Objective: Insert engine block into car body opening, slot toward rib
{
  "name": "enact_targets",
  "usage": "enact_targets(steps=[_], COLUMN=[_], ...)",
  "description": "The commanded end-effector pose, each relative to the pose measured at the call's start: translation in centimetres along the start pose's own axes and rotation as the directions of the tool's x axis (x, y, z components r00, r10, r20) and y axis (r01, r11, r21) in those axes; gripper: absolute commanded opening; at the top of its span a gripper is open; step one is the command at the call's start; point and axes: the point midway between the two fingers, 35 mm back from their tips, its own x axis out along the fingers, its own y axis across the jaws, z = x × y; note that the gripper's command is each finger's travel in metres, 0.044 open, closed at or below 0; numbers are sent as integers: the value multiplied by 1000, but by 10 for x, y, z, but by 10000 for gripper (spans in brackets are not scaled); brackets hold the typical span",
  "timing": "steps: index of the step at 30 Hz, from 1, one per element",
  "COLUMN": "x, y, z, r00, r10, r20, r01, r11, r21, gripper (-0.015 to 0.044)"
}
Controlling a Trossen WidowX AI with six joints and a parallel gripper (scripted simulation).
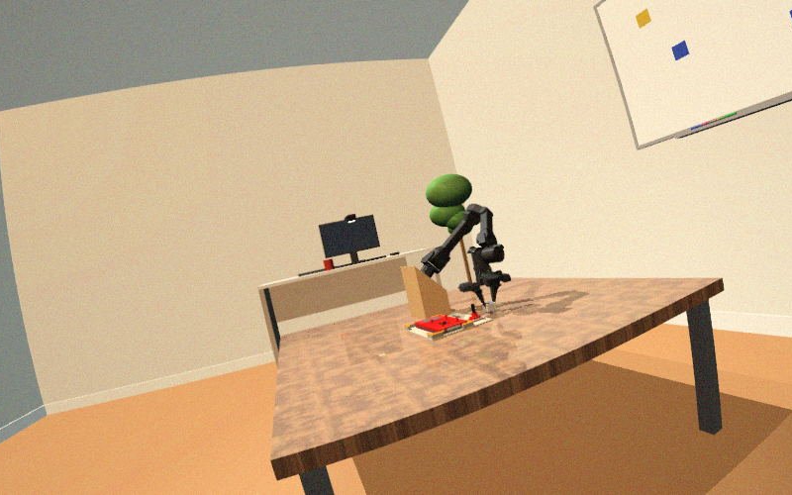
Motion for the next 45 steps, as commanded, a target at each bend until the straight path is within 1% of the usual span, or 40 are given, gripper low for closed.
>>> enact_targets(steps=[1, 33, 39, 45], x=[-15, -115, -117, -113], y=[1, -1, -3, -15], z=[6, 0, 1, 12], r00=[1000, 1000, 1000, 1000], r10=[-2, 0, 1, -1], r20=[12, 11, 11, 12], r01=[2, 0, -1, 1], r11=[1000, 1000, 1000, 1000], r21=[-11, -11, -13, -31], gripper=[0, 0, 0, 0])
